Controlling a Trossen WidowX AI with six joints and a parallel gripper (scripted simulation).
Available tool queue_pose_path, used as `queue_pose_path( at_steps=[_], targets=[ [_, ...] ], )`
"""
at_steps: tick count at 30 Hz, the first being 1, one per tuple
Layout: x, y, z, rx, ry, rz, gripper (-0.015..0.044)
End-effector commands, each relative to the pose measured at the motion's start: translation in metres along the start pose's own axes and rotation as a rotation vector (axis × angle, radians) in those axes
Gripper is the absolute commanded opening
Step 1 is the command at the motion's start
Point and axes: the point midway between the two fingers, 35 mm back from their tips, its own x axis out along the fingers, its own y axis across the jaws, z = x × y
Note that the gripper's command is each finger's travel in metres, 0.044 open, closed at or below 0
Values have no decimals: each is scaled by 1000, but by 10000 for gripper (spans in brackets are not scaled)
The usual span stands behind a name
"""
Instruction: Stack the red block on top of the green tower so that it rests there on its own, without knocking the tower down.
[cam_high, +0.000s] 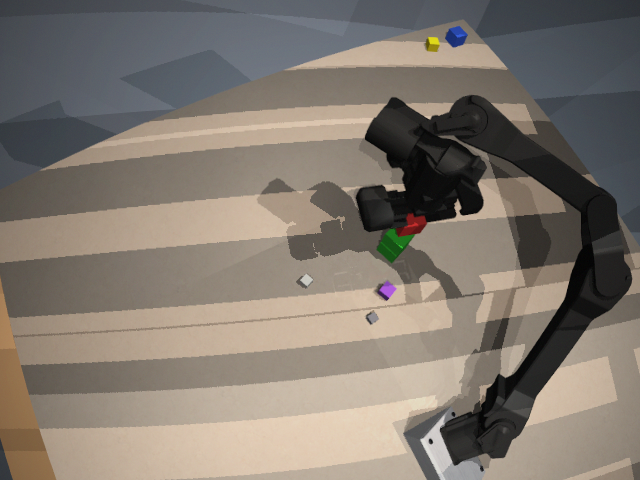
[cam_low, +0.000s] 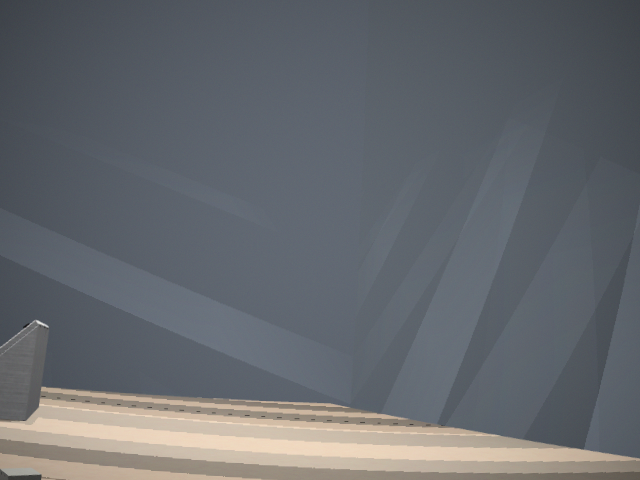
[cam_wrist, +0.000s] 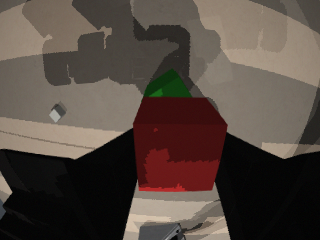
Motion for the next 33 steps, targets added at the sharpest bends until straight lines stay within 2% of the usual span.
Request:
queue_pose_path(
  at_steps=[1,18,33],
  targets=[
    [-1,-1,1,-11,-10,-2,0],
    [37,-1,0,-10,-11,-3,0],
    [38,-1,0,-10,-11,-3,0]
  ],
)
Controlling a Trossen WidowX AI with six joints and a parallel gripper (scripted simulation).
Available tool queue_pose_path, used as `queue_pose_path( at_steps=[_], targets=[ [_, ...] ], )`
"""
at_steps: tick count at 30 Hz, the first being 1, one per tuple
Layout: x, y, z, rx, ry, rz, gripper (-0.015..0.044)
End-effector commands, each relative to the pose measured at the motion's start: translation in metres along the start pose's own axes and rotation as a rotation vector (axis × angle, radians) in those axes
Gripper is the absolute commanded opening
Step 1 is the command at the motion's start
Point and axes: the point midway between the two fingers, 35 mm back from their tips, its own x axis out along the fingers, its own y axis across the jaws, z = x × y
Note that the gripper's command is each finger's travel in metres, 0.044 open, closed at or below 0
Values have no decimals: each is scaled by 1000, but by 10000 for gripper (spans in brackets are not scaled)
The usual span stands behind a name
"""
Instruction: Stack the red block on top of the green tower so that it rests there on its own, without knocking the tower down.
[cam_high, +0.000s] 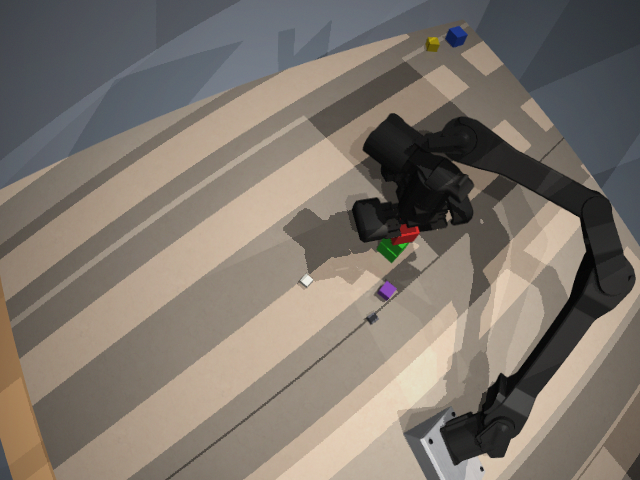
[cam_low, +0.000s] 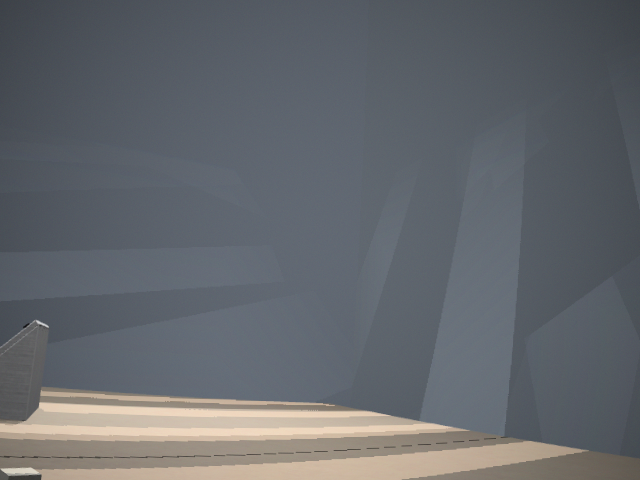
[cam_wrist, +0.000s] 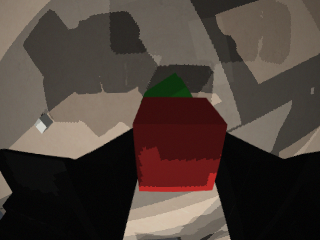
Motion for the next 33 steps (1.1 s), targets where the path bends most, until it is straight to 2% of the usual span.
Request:
queue_pose_path(
  at_steps=[1,14,30,31,33],
  targets=[
    [1,-1,0,-5,-3,-6,0],
    [-2,0,0,-5,-3,-5,0],
    [1,0,0,-1,0,-1,420],
    [1,0,0,-1,0,-1,440],
    [1,0,0,-1,0,-1,440]
  ],
)
